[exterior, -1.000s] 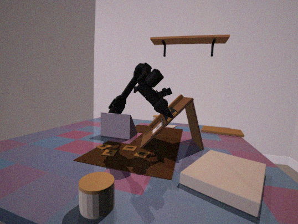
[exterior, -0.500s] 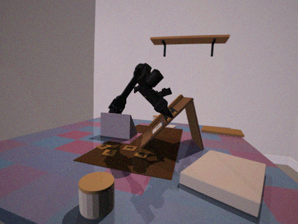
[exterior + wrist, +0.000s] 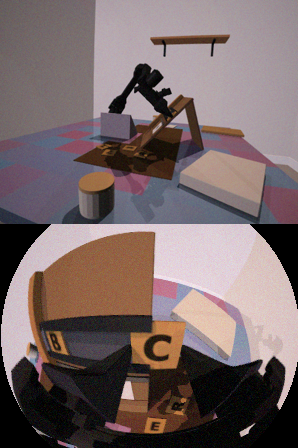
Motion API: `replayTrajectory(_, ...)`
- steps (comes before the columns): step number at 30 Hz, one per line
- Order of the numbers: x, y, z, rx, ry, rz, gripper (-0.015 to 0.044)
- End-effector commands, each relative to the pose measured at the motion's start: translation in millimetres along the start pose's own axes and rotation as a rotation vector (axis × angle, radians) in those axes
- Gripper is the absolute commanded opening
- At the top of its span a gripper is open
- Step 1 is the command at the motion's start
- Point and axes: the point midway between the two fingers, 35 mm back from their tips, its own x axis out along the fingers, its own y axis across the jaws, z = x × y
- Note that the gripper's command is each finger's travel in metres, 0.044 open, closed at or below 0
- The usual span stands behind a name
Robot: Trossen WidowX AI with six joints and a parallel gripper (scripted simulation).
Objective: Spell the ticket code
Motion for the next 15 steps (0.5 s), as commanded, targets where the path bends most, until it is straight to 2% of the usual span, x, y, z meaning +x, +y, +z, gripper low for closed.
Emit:
replayTrajectory(1,0.2,2.3,-1.9,0.008,0.004,-0.004,0.0000)
replayTrajectory(15,0.3,9.6,-2.0,0.009,0.004,-0.004,0.0000)
